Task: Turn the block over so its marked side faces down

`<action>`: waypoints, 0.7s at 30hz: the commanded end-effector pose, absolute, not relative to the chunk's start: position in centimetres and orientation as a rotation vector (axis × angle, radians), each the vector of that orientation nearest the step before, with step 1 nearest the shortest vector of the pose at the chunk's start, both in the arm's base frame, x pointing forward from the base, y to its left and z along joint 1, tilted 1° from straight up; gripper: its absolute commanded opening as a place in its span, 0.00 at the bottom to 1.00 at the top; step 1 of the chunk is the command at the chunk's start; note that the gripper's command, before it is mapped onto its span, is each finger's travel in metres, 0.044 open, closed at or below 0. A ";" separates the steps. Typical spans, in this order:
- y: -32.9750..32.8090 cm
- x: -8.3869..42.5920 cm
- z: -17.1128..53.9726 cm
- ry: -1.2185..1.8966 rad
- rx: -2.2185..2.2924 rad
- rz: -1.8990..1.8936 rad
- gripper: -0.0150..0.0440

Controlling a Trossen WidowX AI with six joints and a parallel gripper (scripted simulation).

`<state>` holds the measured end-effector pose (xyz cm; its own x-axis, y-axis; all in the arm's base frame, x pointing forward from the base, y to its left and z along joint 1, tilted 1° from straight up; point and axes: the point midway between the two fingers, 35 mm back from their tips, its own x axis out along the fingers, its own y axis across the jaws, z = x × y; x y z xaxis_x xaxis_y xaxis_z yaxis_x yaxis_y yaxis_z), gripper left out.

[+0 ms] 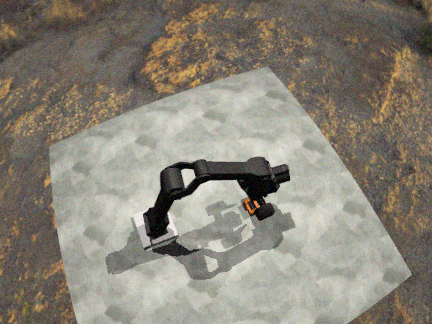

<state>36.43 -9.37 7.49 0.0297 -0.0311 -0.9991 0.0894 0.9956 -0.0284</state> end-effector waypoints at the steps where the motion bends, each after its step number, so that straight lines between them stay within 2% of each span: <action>1: -9.2 36.3 6.7 1.553 0.058 -0.091 1.00; 21: -9.3 36.3 3.7 1.553 0.058 -0.091 1.00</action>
<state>36.61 -9.45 4.96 0.0348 -0.0324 -0.9989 0.0905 0.9955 -0.0291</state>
